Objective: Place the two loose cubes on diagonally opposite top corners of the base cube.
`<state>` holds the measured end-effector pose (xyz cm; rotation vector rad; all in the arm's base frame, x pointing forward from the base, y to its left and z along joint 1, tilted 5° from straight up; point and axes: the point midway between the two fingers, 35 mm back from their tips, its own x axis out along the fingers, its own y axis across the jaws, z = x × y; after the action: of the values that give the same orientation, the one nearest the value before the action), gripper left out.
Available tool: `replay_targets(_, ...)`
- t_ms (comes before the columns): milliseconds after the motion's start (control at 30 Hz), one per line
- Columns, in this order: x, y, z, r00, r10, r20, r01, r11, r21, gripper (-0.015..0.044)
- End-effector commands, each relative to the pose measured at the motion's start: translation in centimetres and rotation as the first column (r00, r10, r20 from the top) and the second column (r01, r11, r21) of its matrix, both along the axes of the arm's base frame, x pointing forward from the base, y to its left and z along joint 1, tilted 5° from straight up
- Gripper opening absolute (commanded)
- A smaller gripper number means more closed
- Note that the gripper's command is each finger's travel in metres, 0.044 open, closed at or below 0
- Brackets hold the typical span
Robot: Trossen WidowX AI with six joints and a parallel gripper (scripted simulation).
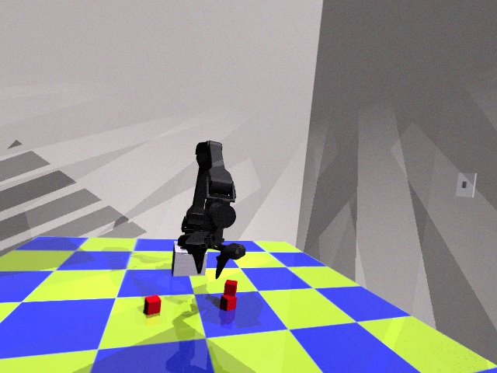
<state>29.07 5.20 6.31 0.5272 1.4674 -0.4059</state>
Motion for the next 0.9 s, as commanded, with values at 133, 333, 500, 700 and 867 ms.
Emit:
replay_targets(133,1.0,-6.4,1.1,0.971,-0.239,-0.017,0.239,0.971,0.014,0.0265)
replay_targets(333,0.8,-11.3,1.8,0.915,-0.402,-0.027,0.403,0.915,0.020,0.0265)
replay_targets(500,0.3,-14.1,2.3,0.871,-0.491,-0.034,0.492,0.870,0.024,0.0265)
replay_targets(700,0.5,-14.0,0.8,0.871,-0.491,-0.034,0.492,0.870,0.024,0.0265)
replay_targets(867,0.8,-13.7,-3.8,0.871,-0.491,-0.034,0.492,0.870,0.024,0.0265)
